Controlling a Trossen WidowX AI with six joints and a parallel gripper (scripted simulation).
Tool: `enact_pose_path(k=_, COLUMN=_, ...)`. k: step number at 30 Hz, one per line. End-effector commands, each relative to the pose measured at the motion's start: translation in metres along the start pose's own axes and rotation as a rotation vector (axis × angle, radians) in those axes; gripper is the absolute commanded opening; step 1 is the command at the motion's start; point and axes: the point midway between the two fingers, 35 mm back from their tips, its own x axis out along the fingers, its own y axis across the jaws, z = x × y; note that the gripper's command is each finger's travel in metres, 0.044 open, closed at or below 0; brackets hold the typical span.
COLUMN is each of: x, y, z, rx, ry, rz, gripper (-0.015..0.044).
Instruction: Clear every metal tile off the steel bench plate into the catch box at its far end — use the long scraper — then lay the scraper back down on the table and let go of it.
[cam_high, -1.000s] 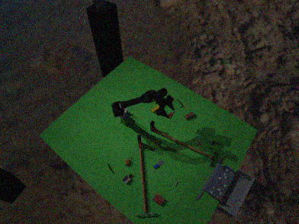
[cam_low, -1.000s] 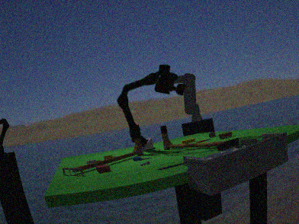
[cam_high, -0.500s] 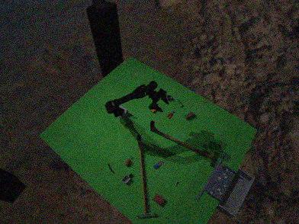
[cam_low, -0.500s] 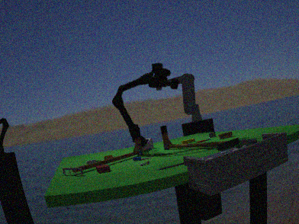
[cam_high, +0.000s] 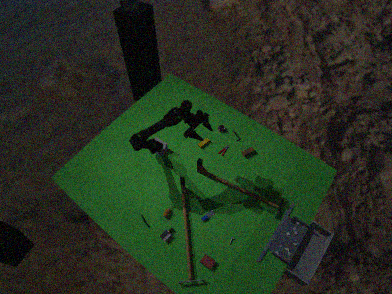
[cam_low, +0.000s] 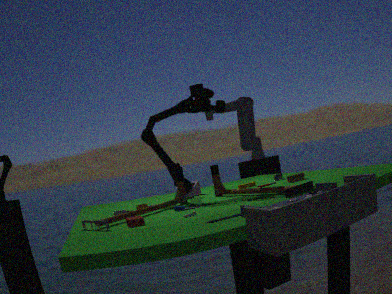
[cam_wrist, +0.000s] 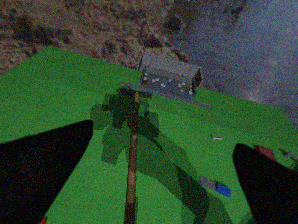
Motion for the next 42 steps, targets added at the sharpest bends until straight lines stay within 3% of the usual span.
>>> enact_pose_path(k=1, x=-0.019, y=-0.008, z=-0.002, rx=0.021, ry=-0.036, rz=-0.013, gripper=0.044)
enact_pose_path(k=20, x=-0.081, y=-0.038, z=-0.018, rx=0.131, ry=-0.149, rz=-0.04, gripper=0.044)
enact_pose_path(k=42, x=-0.083, y=-0.038, z=-0.015, rx=0.133, ry=-0.164, rz=-0.042, gripper=0.044)
